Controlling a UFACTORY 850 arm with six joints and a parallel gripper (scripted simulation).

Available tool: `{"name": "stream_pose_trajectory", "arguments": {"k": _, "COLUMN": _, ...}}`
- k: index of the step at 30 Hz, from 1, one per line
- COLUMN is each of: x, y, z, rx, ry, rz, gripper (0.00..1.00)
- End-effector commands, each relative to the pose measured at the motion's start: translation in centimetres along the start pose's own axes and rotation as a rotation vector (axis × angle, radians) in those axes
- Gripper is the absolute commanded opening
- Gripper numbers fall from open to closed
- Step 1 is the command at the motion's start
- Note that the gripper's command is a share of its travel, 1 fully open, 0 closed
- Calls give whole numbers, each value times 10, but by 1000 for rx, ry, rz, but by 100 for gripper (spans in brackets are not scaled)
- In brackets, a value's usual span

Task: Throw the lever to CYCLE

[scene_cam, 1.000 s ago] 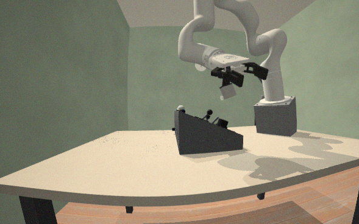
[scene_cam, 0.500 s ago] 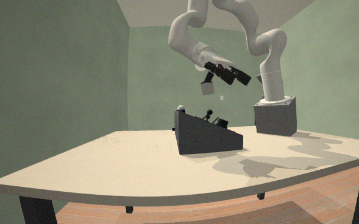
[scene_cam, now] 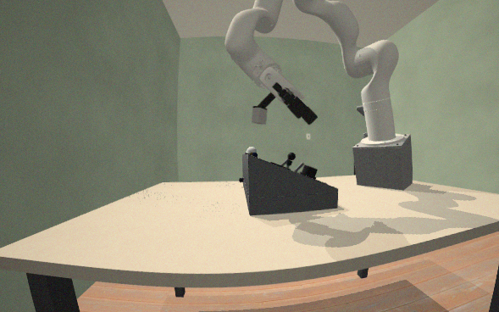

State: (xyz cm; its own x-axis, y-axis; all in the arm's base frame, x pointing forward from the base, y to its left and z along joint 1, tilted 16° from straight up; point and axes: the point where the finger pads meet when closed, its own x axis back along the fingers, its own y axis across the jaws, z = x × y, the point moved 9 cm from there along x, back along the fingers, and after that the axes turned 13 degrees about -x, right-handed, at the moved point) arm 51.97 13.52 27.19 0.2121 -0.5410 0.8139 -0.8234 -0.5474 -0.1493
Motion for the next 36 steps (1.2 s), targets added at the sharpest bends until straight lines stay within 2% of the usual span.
{"name": "stream_pose_trajectory", "arguments": {"k": 1, "x": 30, "y": 1, "z": 22, "rx": 185, "ry": 130, "rz": -90, "gripper": 100}}
{"name": "stream_pose_trajectory", "arguments": {"k": 3, "x": 30, "y": 1, "z": 22, "rx": 185, "ry": 130, "rz": -90, "gripper": 100}}
{"name": "stream_pose_trajectory", "arguments": {"k": 4, "x": 44, "y": 1, "z": 32, "rx": 258, "ry": 182, "rz": -123, "gripper": 100}}
{"name": "stream_pose_trajectory", "arguments": {"k": 6, "x": 44, "y": 1, "z": 32, "rx": 258, "ry": 182, "rz": -123, "gripper": 100}}
{"name": "stream_pose_trajectory", "arguments": {"k": 7, "x": 58, "y": 1, "z": 42, "rx": 330, "ry": 236, "rz": -158, "gripper": 100}}
{"name": "stream_pose_trajectory", "arguments": {"k": 9, "x": 58, "y": 1, "z": 42, "rx": 330, "ry": 236, "rz": -158, "gripper": 100}}
{"name": "stream_pose_trajectory", "arguments": {"k": 10, "x": 74, "y": 1, "z": 52, "rx": 402, "ry": 291, "rz": -194, "gripper": 100}}
{"name": "stream_pose_trajectory", "arguments": {"k": 12, "x": 74, "y": 1, "z": 52, "rx": 402, "ry": 291, "rz": -194, "gripper": 100}}
{"name": "stream_pose_trajectory", "arguments": {"k": 13, "x": 90, "y": 1, "z": 62, "rx": 474, "ry": 346, "rz": -233, "gripper": 100}}
{"name": "stream_pose_trajectory", "arguments": {"k": 15, "x": 90, "y": 1, "z": 62, "rx": 474, "ry": 346, "rz": -233, "gripper": 100}}
{"name": "stream_pose_trajectory", "arguments": {"k": 16, "x": 108, "y": 0, "z": 71, "rx": 545, "ry": 402, "rz": -274, "gripper": 100}}
{"name": "stream_pose_trajectory", "arguments": {"k": 20, "x": 108, "y": 0, "z": 71, "rx": 545, "ry": 402, "rz": -274, "gripper": 100}}
{"name": "stream_pose_trajectory", "arguments": {"k": 21, "x": 126, "y": -1, "z": 81, "rx": 615, "ry": 458, "rz": -317, "gripper": 100}}
{"name": "stream_pose_trajectory", "arguments": {"k": 22, "x": 126, "y": -1, "z": 81, "rx": 615, "ry": 458, "rz": -317, "gripper": 100}}
{"name": "stream_pose_trajectory", "arguments": {"k": 23, "x": 145, "y": -2, "z": 90, "rx": 683, "ry": 514, "rz": -363, "gripper": 100}}
{"name": "stream_pose_trajectory", "arguments": {"k": 25, "x": 145, "y": -2, "z": 90, "rx": 683, "ry": 514, "rz": -363, "gripper": 100}}
{"name": "stream_pose_trajectory", "arguments": {"k": 26, "x": 128, "y": 5, "z": 84, "rx": 793, "ry": 472, "rz": -448, "gripper": 100}}
{"name": "stream_pose_trajectory", "arguments": {"k": 28, "x": 128, "y": 5, "z": 83, "rx": 811, "ry": 476, "rz": -462, "gripper": 100}}
{"name": "stream_pose_trajectory", "arguments": {"k": 29, "x": 111, "y": 16, "z": 78, "rx": 871, "ry": 436, "rz": -507, "gripper": 100}}
{"name": "stream_pose_trajectory", "arguments": {"k": 30, "x": 111, "y": 15, "z": 77, "rx": 903, "ry": 432, "rz": -532, "gripper": 100}}
{"name": "stream_pose_trajectory", "arguments": {"k": 31, "x": 96, "y": 27, "z": 71, "rx": 934, "ry": 409, "rz": -554, "gripper": 100}}
{"name": "stream_pose_trajectory", "arguments": {"k": 34, "x": 94, "y": 24, "z": 70, "rx": 1033, "ry": 380, "rz": -633, "gripper": 100}}
{"name": "stream_pose_trajectory", "arguments": {"k": 35, "x": 81, "y": 36, "z": 64, "rx": 1065, "ry": 355, "rz": -657, "gripper": 100}}
{"name": "stream_pose_trajectory", "arguments": {"k": 36, "x": 81, "y": 36, "z": 64, "rx": 1065, "ry": 355, "rz": -657, "gripper": 100}}
